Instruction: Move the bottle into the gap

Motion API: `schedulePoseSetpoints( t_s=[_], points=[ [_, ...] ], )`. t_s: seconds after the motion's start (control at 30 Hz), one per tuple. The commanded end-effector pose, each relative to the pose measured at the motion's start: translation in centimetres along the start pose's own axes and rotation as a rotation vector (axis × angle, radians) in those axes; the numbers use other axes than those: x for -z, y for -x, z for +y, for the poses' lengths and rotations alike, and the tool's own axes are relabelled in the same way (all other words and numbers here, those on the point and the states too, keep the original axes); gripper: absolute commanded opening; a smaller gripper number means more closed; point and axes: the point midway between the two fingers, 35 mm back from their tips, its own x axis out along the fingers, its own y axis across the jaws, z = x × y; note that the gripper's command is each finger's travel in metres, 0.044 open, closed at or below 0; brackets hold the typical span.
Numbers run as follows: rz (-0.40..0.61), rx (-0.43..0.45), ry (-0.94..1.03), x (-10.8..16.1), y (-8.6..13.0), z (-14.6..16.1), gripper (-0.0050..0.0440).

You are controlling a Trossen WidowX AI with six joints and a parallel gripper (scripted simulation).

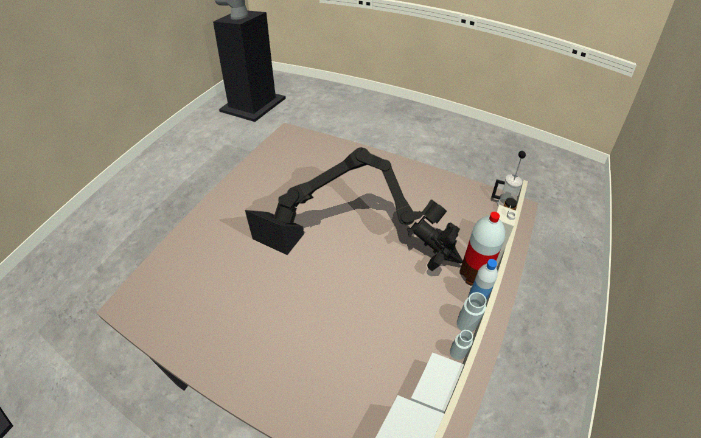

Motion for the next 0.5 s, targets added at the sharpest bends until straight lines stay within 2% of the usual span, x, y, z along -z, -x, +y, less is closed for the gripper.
schedulePoseSetpoints(
  t_s=[0.0,0.47],
  points=[
    [-0.017,-0.014,0.007,-0.96,-0.17,0.53,-0.0050],
    [-0.017,-0.014,0.007,-1.09,-0.42,0.55,-0.0050]
  ],
)
